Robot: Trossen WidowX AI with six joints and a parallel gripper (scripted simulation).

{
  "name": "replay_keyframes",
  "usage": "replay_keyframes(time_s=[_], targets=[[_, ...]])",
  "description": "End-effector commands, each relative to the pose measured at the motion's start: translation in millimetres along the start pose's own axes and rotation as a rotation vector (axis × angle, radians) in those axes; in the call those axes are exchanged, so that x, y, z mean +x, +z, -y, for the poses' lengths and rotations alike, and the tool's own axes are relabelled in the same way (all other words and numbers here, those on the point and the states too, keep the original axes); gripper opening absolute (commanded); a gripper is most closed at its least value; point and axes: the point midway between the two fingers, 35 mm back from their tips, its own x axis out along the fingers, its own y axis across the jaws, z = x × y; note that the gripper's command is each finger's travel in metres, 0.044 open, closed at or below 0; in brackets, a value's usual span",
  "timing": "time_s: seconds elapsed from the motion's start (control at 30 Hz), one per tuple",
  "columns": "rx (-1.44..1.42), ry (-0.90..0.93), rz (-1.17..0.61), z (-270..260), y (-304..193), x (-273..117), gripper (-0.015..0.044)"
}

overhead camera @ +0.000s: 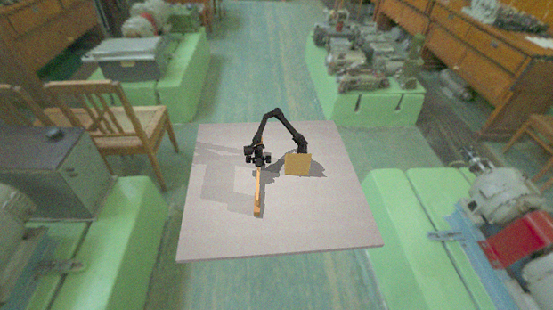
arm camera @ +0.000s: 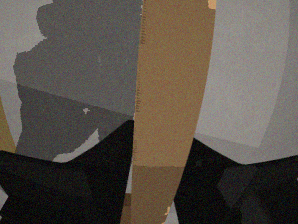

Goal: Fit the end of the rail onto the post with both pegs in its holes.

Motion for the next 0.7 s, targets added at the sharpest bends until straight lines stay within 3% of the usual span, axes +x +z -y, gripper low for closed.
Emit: replay_keyframes(time_s=[0.0,0.67], targets=[[0.001,-0.012,0.016,2.8,3.1,-4.8,0.0],[0.001,-0.012,0.016,1.3,3.2,-1.5,0.0]])
